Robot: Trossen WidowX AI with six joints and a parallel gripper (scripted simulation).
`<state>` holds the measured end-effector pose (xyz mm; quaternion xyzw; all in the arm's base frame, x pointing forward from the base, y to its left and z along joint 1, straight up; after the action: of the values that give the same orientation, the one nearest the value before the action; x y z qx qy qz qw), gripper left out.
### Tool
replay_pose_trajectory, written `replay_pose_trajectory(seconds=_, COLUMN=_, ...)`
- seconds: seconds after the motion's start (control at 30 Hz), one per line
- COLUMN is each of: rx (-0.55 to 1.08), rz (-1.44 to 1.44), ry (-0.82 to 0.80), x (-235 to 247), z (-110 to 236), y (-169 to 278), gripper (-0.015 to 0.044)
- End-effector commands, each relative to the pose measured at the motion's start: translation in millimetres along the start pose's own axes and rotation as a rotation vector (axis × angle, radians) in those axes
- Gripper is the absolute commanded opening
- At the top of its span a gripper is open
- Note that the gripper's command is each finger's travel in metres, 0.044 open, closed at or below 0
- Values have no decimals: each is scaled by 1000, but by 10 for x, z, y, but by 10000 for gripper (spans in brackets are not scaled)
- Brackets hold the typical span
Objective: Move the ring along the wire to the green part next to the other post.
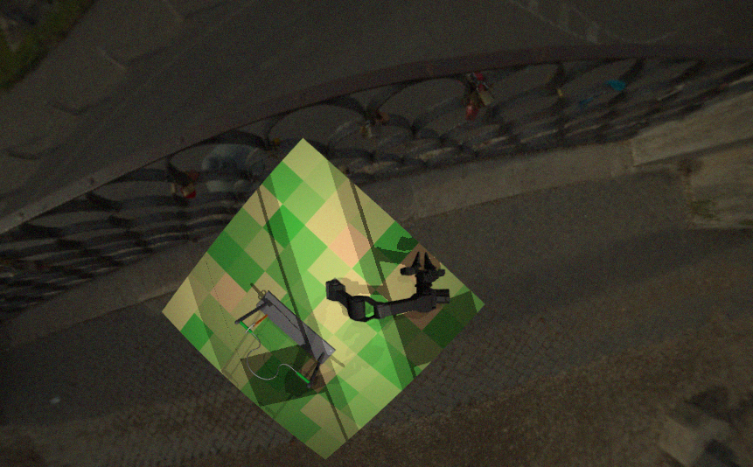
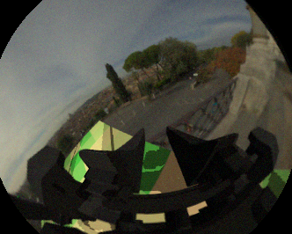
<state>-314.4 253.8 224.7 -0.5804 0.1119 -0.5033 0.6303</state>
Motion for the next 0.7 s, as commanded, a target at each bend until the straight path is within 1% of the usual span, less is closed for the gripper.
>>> replay_pose_trajectory(seconds=0.0, rx=-35, rz=-31, ry=151, x=-66, z=484, y=46, gripper=160)
replay_pose_trajectory(seconds=0.33, rx=-128, rz=-95, ry=483, x=-21, z=1529, y=187, gripper=160)
replay_pose_trajectory(seconds=0.67, rx=-232, rz=-171, ry=813, x=263, z=2474, y=409, gripper=160)
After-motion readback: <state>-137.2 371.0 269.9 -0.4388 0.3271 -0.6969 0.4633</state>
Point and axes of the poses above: the point midway between the two fingers, 35 mm back from their tips, its own z axis back along the fingers, its own x axis across the jaws, y = z × x, the point moved 10 cm from there along z, back along the fingers, and after that the axes turned 11 degrees about -z, right-handed, at the moved point
